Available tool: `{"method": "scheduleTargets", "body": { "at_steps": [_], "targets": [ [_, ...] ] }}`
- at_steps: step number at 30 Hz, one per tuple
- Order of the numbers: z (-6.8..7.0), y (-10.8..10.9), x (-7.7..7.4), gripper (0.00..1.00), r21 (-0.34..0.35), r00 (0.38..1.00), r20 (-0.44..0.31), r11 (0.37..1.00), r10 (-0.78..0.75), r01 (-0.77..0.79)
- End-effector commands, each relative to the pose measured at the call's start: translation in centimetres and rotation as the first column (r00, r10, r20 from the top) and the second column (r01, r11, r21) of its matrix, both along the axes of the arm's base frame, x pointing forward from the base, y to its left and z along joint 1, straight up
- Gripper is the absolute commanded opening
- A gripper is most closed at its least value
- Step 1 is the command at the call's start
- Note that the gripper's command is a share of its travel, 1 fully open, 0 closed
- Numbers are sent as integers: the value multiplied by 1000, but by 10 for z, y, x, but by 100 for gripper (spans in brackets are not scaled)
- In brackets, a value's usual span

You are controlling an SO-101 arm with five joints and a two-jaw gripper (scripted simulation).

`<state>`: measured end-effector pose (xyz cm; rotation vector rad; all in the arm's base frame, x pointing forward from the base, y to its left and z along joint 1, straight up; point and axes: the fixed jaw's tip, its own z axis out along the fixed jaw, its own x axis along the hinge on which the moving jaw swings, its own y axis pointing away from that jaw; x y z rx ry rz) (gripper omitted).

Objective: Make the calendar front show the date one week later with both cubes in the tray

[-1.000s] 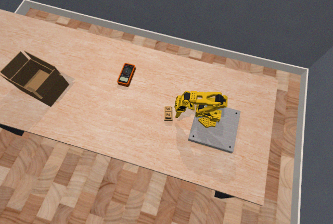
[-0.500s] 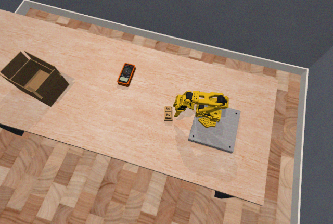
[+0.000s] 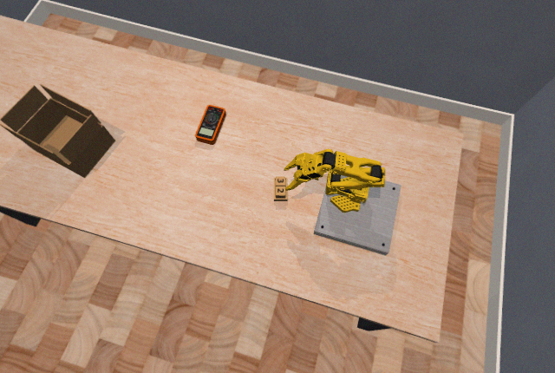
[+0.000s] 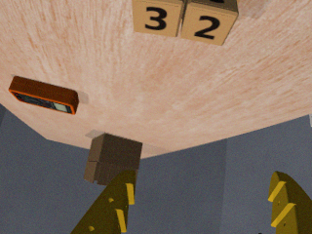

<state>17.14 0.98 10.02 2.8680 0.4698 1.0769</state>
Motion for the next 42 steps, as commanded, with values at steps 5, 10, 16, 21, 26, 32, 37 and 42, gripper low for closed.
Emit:
{"method": "scheduleTargets", "body": {
  "at_steps": [5, 10, 16, 21, 26, 32, 37, 42],
  "targets": [
    [4, 1, -2, 35, -1, 999, 41, 1000, 15, -15],
    [4, 1, -2, 35, -1, 999, 41, 1000, 14, -14],
    [4, 1, -2, 35, 13, 999, 35, 1000, -3, 3],
    [4, 0, -2, 35, 48, 999, 22, 998, -46, 45],
    [5, 0, -2, 35, 79, 996, 7, 993, -86, 85],
    [5, -1, -1, 35, 163, 979, -40, 966, -199, 202],
    [5, -3, -1, 35, 244, 944, -100, 911, -316, 331],
    [5, -3, 0, 35, 292, 909, -145, 861, -391, 416]
  ]
}}
